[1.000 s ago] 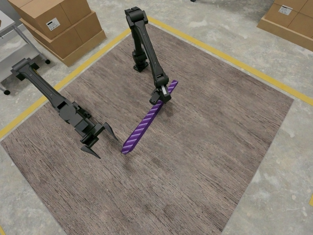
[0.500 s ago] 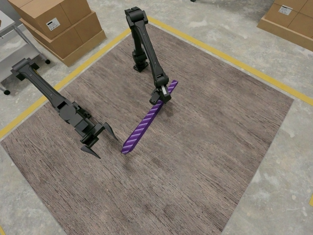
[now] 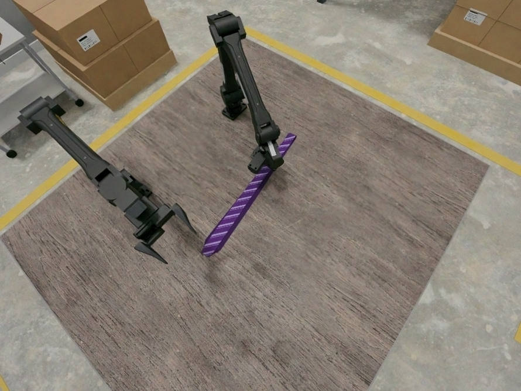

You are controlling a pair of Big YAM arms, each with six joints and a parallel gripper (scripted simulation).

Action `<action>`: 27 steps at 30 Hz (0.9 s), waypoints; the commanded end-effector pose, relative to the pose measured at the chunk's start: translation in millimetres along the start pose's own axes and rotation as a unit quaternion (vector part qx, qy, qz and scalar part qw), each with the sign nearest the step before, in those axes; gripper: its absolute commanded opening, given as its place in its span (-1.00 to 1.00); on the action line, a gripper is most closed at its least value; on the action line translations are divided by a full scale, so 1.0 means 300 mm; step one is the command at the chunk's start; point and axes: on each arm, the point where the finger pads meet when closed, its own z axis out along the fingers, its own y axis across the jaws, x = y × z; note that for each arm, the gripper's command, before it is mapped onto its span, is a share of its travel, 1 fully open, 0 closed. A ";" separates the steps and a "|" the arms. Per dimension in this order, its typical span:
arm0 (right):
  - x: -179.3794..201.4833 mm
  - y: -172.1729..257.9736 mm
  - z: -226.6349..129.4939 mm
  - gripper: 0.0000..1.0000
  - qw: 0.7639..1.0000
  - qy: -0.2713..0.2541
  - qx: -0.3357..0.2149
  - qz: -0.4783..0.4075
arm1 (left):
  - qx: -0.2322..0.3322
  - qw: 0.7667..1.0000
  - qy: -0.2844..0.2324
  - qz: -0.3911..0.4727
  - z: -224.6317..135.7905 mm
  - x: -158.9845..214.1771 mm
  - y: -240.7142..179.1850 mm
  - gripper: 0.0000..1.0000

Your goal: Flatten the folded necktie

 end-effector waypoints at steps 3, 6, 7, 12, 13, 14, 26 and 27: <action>-0.108 0.022 -0.002 1.00 0.999 -0.031 -0.005 0.005 | -0.028 1.000 -0.015 -0.001 -0.059 -0.020 0.026 0.75; -0.108 0.022 -0.002 1.00 0.999 -0.031 -0.005 0.005 | -0.028 1.000 -0.015 -0.001 -0.053 -0.016 0.021 0.75; -0.108 0.022 -0.002 1.00 0.999 -0.031 -0.005 0.005 | -0.028 1.000 -0.015 -0.001 -0.052 -0.014 0.019 0.75; -0.108 0.022 -0.002 1.00 0.999 -0.031 -0.005 0.005 | -0.028 1.000 -0.015 -0.001 -0.045 -0.009 0.014 0.75; -0.108 0.022 -0.002 1.00 0.999 -0.031 -0.005 0.005 | -0.028 1.000 -0.015 -0.001 -0.044 -0.008 0.013 0.75; -0.108 0.022 -0.002 1.00 0.999 -0.031 -0.005 0.005 | -0.028 1.000 -0.015 -0.001 -0.044 -0.008 0.013 0.75; -0.108 0.022 -0.002 1.00 0.999 -0.031 -0.005 0.005 | -0.028 1.000 -0.015 -0.001 -0.043 -0.008 0.012 0.75; -0.108 0.022 -0.002 1.00 0.999 -0.031 -0.005 0.005 | -0.028 1.000 -0.015 -0.001 -0.043 -0.008 0.012 0.75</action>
